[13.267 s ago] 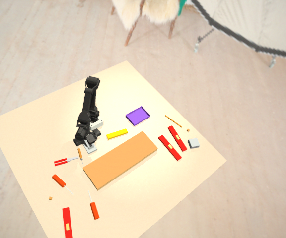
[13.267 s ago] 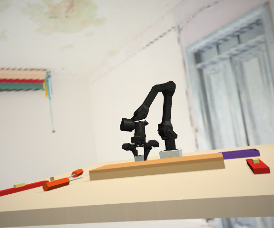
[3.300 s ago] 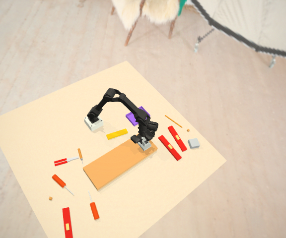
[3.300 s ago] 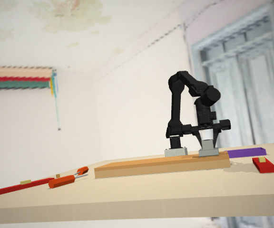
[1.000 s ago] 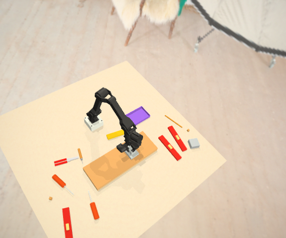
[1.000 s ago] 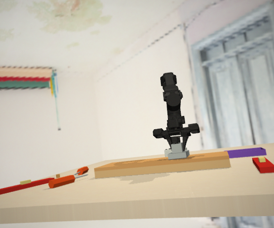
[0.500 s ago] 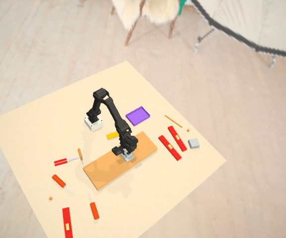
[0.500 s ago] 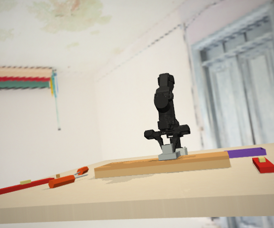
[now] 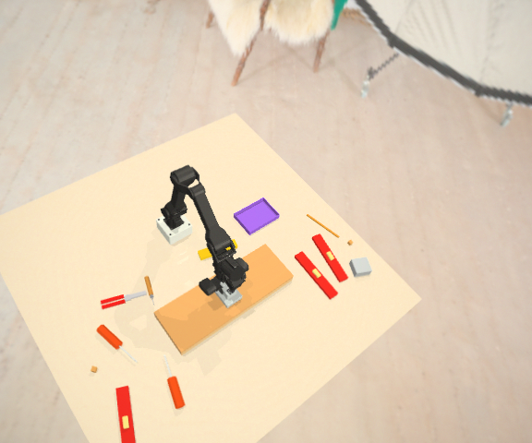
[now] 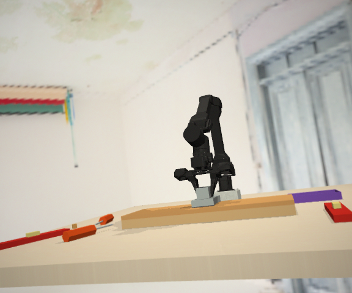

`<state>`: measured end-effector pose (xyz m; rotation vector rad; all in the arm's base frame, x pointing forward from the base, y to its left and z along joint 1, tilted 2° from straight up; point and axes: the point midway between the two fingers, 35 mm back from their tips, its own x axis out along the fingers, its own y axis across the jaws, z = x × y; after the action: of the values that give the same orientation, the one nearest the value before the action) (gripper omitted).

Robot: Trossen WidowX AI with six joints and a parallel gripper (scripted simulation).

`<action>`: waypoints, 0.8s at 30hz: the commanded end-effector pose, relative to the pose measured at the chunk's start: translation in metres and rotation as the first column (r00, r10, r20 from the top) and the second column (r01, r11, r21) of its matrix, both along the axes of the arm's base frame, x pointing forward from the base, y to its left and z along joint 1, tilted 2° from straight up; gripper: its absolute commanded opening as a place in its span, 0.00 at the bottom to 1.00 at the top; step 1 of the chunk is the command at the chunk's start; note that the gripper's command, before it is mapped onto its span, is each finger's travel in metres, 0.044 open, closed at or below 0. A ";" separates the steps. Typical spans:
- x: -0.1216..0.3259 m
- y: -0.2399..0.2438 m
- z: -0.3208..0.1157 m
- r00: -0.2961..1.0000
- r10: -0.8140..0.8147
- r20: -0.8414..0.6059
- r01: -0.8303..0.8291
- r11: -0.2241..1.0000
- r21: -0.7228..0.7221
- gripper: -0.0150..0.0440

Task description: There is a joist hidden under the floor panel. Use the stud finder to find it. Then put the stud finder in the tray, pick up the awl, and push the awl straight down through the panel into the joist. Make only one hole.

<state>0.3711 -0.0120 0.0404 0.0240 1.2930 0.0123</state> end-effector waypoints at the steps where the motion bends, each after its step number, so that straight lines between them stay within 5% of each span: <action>1: 0.000 -0.017 0.000 1.000 -0.007 0.001 0.007 1.000 -0.011 0.25; 24: -0.001 -0.076 -0.001 1.000 -0.007 0.001 0.007 1.000 -0.016 0.25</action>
<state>0.3701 -0.0735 0.0396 0.0179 1.2917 0.0097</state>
